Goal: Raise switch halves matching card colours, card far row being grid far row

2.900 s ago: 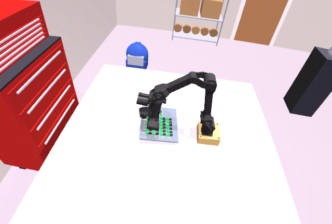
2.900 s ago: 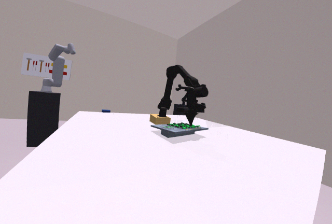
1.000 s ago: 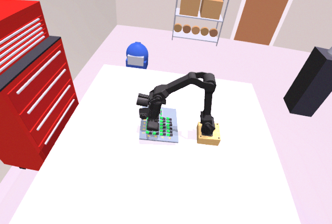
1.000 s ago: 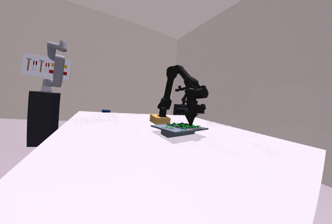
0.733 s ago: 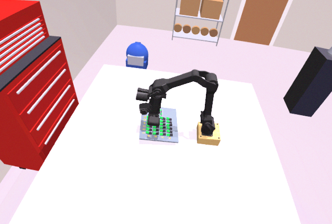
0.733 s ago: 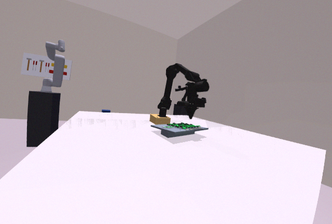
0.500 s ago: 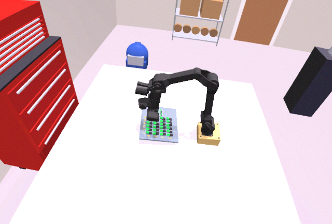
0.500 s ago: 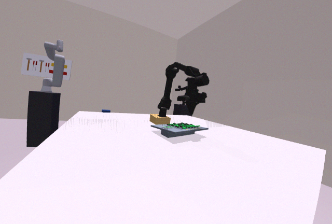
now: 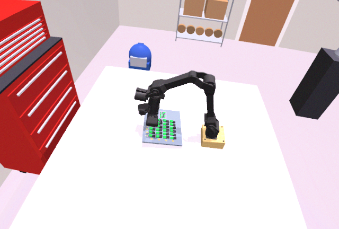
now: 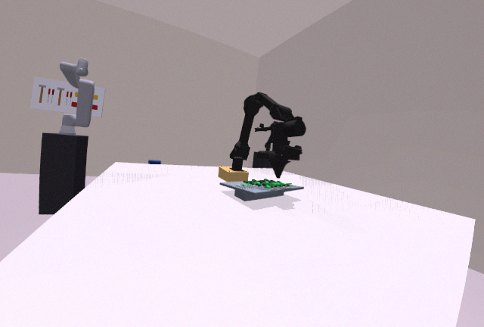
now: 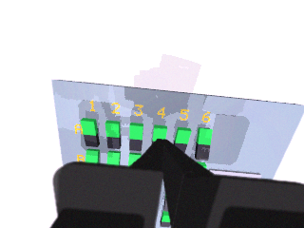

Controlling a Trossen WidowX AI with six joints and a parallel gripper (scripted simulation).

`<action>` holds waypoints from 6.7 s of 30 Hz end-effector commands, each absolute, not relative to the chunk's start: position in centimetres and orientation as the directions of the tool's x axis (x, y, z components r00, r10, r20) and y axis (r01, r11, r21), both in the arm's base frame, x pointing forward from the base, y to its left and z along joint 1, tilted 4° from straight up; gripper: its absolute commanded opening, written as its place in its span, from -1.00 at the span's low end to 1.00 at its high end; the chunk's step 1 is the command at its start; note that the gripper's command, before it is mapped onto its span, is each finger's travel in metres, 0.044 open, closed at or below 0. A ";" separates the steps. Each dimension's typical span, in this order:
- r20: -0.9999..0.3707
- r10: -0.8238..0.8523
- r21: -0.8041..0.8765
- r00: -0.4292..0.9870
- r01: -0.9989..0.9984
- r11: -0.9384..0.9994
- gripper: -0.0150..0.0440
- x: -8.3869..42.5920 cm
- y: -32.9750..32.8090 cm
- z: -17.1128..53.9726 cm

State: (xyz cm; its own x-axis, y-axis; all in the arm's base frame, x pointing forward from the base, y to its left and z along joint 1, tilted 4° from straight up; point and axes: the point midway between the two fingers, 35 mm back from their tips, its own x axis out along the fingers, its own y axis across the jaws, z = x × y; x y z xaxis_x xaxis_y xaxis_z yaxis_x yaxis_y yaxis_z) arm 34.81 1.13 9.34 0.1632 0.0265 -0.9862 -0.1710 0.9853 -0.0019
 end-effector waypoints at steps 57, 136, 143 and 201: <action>-0.987 0.025 -0.002 0.158 -0.174 0.985 -0.49 35.1 1.2 7.1; -0.979 0.036 0.000 0.203 -0.174 0.985 -0.49 28.8 2.6 6.2; -0.979 0.036 0.000 0.203 -0.174 0.985 -0.49 28.8 2.6 6.1; -0.985 0.023 -0.007 0.172 -0.174 0.985 -0.49 31.2 -4.6 11.4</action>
State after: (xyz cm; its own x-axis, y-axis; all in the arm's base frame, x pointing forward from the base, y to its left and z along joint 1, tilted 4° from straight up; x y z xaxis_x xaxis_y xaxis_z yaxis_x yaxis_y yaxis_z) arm 30.79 -4.55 12.26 0.1802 0.0158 -0.9835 -0.1576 0.9874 -0.0130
